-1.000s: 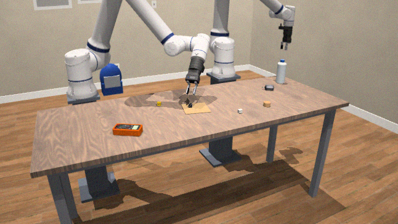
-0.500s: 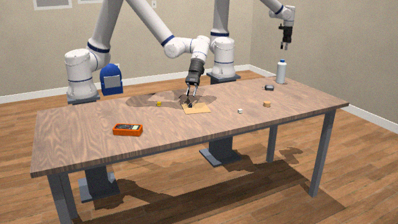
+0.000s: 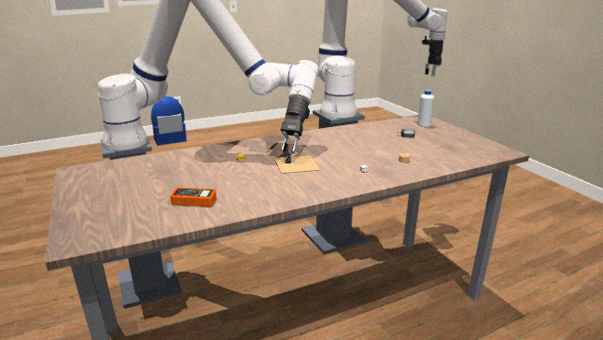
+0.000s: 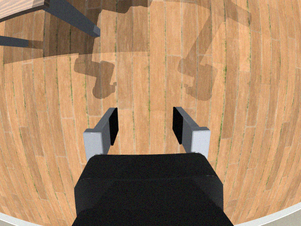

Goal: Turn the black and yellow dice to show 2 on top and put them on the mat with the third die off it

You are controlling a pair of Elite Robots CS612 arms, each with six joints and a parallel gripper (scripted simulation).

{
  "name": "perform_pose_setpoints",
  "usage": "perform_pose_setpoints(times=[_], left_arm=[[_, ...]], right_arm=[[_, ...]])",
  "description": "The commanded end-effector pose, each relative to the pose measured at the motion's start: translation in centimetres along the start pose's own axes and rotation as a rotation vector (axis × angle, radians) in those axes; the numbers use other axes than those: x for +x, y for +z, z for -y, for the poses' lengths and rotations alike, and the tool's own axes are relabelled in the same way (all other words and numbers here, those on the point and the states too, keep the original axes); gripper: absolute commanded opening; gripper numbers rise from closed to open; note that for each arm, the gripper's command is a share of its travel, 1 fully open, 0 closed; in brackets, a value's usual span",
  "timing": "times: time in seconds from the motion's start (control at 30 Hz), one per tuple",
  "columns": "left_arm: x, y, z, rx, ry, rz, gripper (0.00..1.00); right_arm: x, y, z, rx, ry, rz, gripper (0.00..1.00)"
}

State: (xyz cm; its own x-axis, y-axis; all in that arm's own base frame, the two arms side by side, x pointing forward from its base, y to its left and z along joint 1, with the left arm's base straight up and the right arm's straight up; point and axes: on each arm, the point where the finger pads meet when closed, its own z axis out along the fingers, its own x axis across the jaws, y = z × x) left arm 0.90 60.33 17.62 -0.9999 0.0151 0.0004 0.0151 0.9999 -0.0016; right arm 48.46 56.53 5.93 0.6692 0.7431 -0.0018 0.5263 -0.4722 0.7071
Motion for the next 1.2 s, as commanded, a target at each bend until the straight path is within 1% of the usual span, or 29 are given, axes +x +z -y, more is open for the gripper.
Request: perform_pose_setpoints(times=[0.0, 0.6, 1.17], left_arm=[[0.0, -0.1, -0.1, -0.002, 0.000, 0.000, 1.00], [0.0, -0.1, -0.1, -0.002, 0.000, 0.000, 1.00], [0.0, -0.1, -0.1, -0.002, 0.000, 0.000, 1.00]], right_arm=[[0.1, 0.6, 0.6, 0.000, 0.001, -0.001, 0.70], [0.1, 2.1, 2.1, 0.000, 0.001, -0.001, 0.70], [0.1, 2.3, 2.3, 0.000, 0.001, -0.001, 0.70]])
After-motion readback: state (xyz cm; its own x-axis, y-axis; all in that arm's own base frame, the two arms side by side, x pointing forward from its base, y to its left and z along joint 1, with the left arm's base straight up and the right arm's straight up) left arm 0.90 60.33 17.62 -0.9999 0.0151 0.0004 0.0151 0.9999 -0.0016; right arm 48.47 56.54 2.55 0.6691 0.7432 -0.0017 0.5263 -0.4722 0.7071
